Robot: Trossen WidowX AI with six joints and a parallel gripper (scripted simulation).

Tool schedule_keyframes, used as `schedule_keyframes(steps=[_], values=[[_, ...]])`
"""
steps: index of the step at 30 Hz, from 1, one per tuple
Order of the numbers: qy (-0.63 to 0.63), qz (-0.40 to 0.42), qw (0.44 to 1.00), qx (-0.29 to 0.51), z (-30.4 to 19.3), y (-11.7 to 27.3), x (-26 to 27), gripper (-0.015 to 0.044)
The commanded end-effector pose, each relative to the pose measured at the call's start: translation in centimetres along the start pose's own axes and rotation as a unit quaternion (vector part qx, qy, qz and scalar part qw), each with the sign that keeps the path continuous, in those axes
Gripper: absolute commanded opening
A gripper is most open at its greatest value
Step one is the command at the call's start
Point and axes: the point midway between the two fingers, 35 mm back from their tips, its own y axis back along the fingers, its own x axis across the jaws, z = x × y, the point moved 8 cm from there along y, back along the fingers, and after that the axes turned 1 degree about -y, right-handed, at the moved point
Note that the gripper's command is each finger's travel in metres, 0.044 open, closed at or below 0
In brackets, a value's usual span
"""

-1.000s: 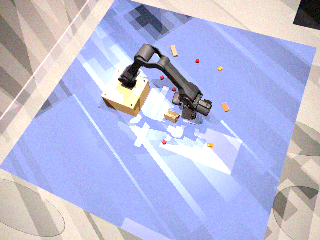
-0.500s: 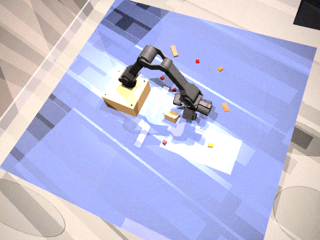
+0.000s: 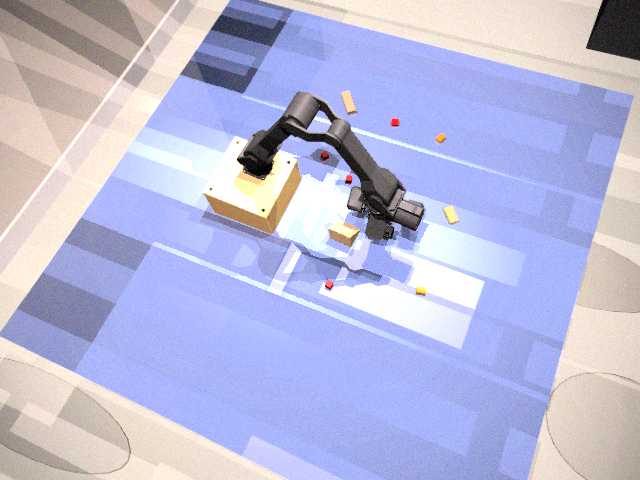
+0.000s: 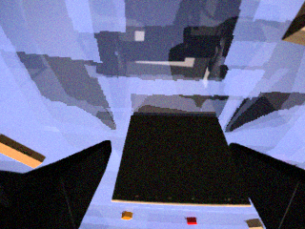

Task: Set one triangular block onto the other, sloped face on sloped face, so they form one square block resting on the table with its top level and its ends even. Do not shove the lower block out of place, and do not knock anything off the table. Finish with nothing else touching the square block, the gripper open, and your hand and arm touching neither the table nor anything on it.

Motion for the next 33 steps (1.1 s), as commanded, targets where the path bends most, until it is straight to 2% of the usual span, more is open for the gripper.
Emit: schedule_keyframes(steps=[1,3,8,16,26,33], values=[[-0.003,-0.001,1.000,0.003,-0.1,-0.6,-0.2,0.0440],[-0.003,-0.001,1.000,0.003,-0.1,-0.7,-0.2,0.0440],[-0.003,-0.001,1.000,0.003,-0.1,-0.7,-0.2,0.0309],[-0.003,-0.001,1.000,0.003,-0.1,-0.7,-0.2,0.0255],[-0.001,-0.003,1.000,-0.006,-0.3,-0.5,-0.3,0.0000],[-0.002,-0.003,0.995,-0.096,-2.9,-0.3,-0.3,0.0000]])
